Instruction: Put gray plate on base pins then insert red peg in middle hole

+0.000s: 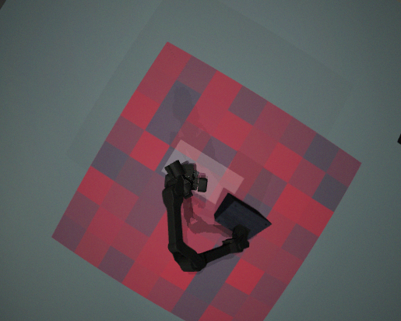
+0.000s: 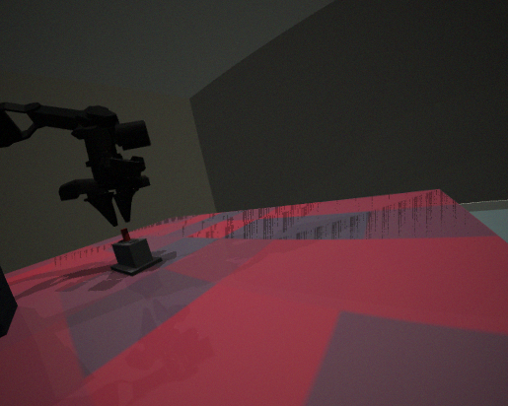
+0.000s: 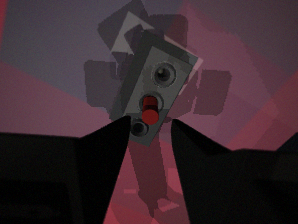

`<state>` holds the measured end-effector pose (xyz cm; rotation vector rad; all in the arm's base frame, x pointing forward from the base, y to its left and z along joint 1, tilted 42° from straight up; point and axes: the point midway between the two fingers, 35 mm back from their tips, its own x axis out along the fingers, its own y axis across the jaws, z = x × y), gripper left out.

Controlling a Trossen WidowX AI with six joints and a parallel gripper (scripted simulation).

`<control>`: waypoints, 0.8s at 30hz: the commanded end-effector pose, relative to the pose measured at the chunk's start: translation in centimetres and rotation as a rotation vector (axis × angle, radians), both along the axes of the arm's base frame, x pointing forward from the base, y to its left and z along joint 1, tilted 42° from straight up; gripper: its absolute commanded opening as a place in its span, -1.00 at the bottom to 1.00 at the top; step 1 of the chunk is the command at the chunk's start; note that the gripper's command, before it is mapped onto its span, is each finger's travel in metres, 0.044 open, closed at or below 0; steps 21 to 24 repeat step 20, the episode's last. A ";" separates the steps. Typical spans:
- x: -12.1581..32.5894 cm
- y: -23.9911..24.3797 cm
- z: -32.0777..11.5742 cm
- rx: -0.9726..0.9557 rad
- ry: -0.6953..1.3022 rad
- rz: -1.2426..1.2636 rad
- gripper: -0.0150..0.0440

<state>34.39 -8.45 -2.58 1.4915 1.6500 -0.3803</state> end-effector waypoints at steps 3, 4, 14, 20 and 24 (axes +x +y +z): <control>0.0 -0.3 0.3 0.001 -0.002 0.000 0.02; -0.1 -0.4 0.4 0.001 -0.002 0.000 0.02; -0.1 -0.8 0.9 0.000 -0.001 0.000 0.02; -0.2 -1.0 1.2 0.000 -0.001 0.000 0.02; -0.2 -1.0 1.2 0.000 -0.001 0.000 0.02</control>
